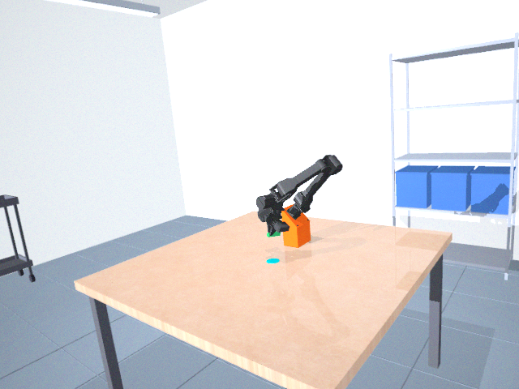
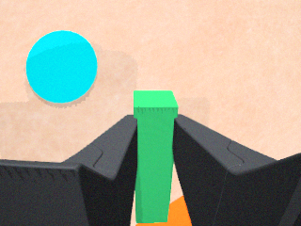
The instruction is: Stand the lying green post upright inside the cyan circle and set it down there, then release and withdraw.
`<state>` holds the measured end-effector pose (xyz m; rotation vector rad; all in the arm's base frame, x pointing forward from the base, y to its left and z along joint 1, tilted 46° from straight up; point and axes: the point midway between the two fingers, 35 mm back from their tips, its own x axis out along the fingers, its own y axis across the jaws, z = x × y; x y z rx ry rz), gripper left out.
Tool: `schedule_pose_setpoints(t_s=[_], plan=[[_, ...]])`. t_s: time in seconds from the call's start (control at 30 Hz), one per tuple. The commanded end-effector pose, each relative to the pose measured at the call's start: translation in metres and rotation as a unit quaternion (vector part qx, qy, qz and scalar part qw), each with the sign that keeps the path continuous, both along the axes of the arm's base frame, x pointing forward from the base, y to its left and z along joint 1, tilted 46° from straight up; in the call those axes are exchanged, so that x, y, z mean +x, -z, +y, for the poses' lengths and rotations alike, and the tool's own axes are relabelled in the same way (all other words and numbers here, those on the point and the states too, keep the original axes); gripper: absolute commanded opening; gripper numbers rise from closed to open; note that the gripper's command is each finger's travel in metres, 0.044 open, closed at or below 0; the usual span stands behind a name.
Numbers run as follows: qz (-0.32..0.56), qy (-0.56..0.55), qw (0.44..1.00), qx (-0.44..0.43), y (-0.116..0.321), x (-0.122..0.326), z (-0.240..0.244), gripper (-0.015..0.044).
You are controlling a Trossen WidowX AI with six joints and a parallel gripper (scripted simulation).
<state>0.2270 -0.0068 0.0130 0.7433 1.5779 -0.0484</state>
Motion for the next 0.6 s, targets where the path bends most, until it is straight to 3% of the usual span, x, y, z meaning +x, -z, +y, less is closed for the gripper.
schedule_pose_setpoints(t_s=[0.0,0.57], plan=[[-0.003,0.004,1.000,-0.017,0.0005,-0.0010,-0.0002,0.0023],[-0.012,0.015,0.998,-0.066,0.0052,-0.0035,0.0011,0.0023]])
